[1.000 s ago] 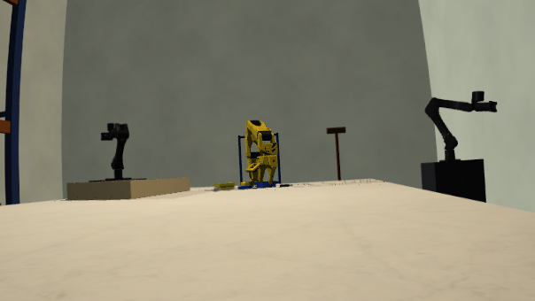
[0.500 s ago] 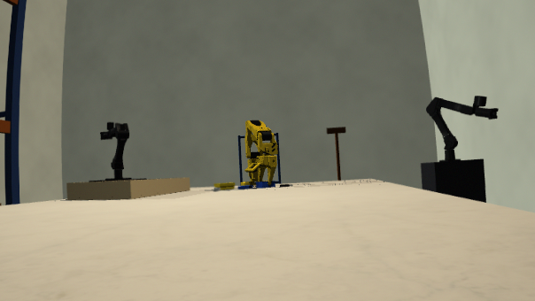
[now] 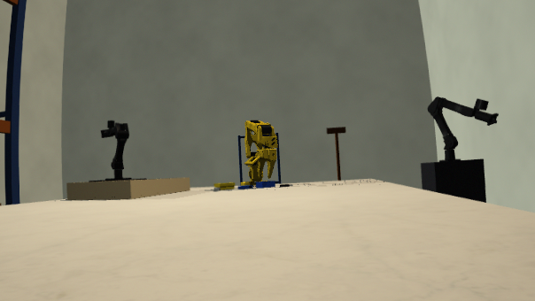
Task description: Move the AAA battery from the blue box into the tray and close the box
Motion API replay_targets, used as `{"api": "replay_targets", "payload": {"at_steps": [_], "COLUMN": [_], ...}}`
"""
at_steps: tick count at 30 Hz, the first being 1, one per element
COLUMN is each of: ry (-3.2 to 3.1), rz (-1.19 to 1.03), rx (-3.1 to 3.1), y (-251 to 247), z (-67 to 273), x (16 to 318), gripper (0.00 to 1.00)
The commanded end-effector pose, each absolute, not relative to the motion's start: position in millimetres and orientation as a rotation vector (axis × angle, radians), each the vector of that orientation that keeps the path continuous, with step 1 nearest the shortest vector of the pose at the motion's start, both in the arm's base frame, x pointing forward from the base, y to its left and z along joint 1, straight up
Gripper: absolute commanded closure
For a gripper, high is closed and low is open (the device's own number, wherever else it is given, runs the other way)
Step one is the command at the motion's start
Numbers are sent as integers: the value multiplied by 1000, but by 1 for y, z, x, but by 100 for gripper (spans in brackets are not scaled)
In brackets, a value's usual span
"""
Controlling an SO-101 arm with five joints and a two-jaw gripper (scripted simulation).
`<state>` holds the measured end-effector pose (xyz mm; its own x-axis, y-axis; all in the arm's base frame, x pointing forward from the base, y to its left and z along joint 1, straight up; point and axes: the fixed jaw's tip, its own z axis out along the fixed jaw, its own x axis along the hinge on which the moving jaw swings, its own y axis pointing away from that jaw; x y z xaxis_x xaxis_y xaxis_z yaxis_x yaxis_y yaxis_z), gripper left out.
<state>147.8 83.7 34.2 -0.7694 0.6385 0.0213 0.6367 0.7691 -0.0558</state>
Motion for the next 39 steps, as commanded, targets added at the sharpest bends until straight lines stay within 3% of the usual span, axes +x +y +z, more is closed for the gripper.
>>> {"api": "replay_targets", "payload": {"at_steps": [1, 39], "ry": [-2954, -2954], "rz": [0, 0], "rx": [-1068, -1068], "y": [89, 88], "z": [52, 67], "x": [154, 152], "gripper": [73, 73]}}
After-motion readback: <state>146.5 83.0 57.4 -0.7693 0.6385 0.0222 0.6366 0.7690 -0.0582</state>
